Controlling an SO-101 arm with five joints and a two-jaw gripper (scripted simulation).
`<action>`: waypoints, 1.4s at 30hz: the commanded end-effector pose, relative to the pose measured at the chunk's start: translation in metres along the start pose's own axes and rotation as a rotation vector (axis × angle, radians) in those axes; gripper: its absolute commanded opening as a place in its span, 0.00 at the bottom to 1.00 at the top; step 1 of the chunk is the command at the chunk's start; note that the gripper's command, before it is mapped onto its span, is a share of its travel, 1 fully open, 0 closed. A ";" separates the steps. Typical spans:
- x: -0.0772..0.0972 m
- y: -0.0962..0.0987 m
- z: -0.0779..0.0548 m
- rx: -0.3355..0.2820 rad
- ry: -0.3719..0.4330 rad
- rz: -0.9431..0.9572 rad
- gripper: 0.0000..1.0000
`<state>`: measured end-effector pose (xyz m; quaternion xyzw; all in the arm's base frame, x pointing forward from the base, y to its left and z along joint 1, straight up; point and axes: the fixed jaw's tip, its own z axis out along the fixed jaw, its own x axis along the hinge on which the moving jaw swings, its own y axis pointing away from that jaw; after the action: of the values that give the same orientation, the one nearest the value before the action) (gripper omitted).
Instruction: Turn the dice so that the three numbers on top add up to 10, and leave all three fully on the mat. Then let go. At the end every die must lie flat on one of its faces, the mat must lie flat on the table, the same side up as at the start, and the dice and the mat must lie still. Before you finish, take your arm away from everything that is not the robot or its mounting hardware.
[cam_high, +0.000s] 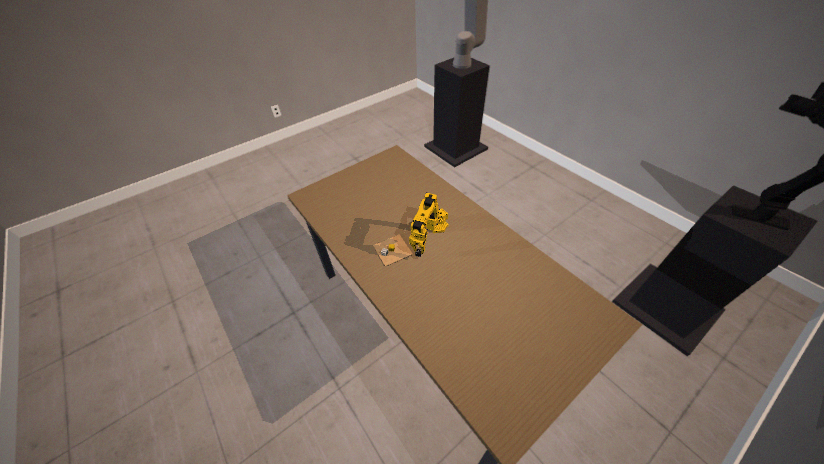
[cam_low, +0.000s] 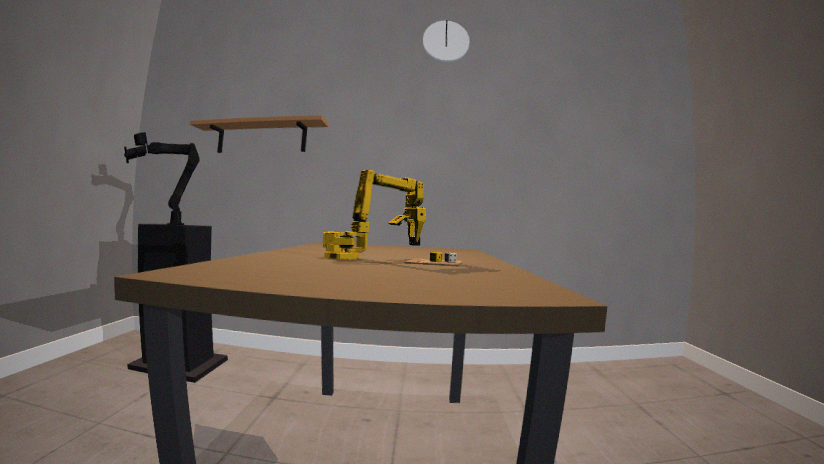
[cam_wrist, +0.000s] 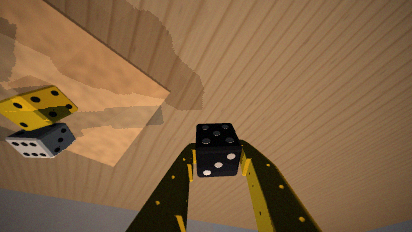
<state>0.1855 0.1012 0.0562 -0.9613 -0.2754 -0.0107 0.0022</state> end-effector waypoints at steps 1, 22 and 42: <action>0.003 0.002 -0.004 0.000 0.031 -0.001 0.00; 0.001 0.006 0.000 0.000 0.005 0.017 0.00; 0.001 0.006 0.007 0.000 0.005 0.017 0.00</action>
<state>0.1860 0.0968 0.0461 -0.9637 -0.2671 -0.0002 -0.0006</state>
